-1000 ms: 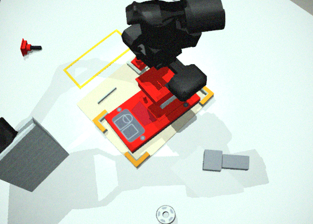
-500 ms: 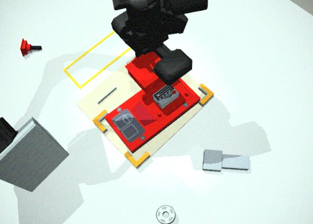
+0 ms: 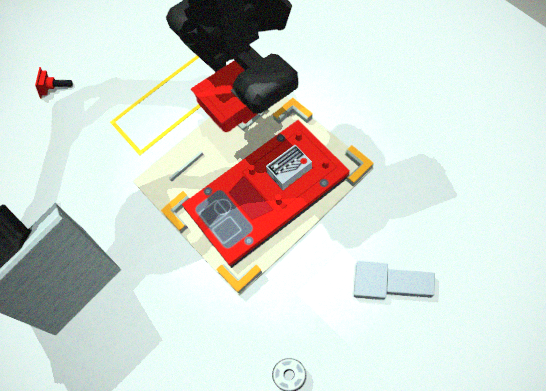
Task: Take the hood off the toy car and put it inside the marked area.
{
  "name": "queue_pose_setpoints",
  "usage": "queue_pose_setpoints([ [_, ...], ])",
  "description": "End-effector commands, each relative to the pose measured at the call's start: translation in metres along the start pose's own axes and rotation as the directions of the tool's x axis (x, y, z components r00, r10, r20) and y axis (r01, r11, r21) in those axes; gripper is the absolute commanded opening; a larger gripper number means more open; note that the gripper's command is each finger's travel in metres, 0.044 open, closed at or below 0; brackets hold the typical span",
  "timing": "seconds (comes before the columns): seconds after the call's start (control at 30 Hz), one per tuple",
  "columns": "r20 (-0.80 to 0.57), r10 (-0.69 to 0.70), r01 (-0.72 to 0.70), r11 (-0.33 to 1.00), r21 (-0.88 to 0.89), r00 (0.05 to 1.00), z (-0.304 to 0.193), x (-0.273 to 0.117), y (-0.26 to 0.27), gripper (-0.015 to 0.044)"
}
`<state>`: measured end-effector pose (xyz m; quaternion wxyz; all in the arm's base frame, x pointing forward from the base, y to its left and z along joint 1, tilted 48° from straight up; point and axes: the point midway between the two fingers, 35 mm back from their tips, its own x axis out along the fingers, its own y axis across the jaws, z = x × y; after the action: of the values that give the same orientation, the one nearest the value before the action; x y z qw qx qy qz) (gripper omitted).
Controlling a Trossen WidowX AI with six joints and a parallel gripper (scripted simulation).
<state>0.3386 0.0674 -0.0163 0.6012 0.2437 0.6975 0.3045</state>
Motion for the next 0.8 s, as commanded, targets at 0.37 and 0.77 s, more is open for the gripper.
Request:
queue_pose_setpoints([
  [0.37,0.004,0.003,-0.003,1.000,-0.006,1.000,-0.015,-0.003,0.057,0.0000],
  [0.77,0.003,0.008,-0.008,1.000,-0.011,1.000,-0.031,-0.004,0.095,0.0000],
])
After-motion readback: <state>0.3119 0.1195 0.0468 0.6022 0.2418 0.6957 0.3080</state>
